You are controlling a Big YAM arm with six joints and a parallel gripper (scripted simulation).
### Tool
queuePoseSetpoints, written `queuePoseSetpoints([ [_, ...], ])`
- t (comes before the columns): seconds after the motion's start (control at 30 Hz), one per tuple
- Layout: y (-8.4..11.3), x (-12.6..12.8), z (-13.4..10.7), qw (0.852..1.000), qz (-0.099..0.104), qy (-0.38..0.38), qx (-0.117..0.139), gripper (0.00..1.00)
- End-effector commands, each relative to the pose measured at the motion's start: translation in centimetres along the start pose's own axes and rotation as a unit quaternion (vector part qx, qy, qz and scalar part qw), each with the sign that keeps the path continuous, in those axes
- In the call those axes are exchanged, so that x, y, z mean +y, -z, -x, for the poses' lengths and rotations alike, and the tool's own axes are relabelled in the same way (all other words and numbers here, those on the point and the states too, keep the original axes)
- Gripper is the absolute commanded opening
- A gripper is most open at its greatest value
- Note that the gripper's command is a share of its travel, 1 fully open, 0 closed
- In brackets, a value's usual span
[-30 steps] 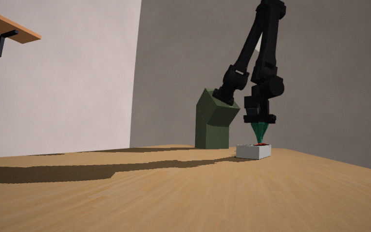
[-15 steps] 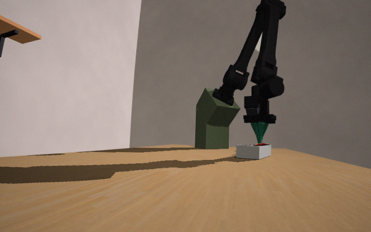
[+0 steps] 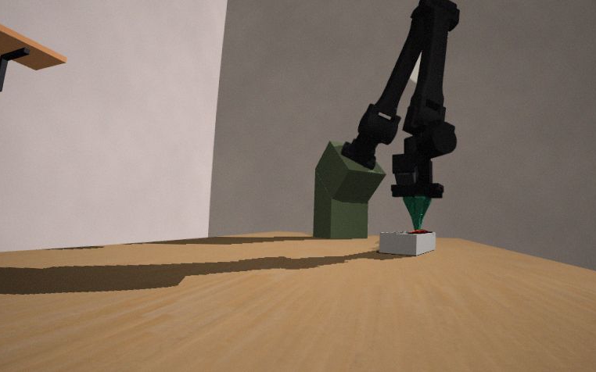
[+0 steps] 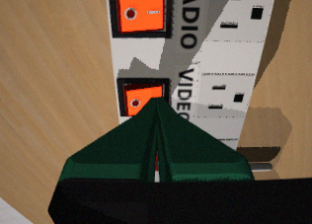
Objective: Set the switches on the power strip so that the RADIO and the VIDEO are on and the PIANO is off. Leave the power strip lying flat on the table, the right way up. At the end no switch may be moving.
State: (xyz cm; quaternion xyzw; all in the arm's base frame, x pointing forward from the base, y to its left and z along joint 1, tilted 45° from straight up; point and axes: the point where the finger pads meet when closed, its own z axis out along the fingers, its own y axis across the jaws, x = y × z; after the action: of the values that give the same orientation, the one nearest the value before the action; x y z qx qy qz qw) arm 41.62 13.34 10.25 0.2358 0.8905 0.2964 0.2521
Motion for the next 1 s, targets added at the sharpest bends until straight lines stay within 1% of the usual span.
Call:
queuePoseSetpoints([
  [0.0,-0.6,1.1,0.3,1.000,0.007,0.000,-0.002,0.00],
  [0.57,-0.6,1.1,0.3,1.000,0.007,0.000,-0.001,0.00],
  [0.63,-0.5,0.8,0.0,1.000,0.001,-0.002,0.004,0.00],
  [0.67,-0.4,0.6,-0.2,1.000,-0.001,-0.004,0.007,0.00],
  [0.7,0.6,1.2,0.2,1.000,0.008,0.001,-0.001,0.00],
  [0.8,1.6,0.0,0.4,1.000,0.001,0.000,-0.005,0.00],
  [0.9,2.6,0.0,0.4,1.000,0.001,0.001,-0.005,0.00],
  [0.97,2.6,0.0,0.4,1.000,0.001,0.001,-0.005,0.00],
])
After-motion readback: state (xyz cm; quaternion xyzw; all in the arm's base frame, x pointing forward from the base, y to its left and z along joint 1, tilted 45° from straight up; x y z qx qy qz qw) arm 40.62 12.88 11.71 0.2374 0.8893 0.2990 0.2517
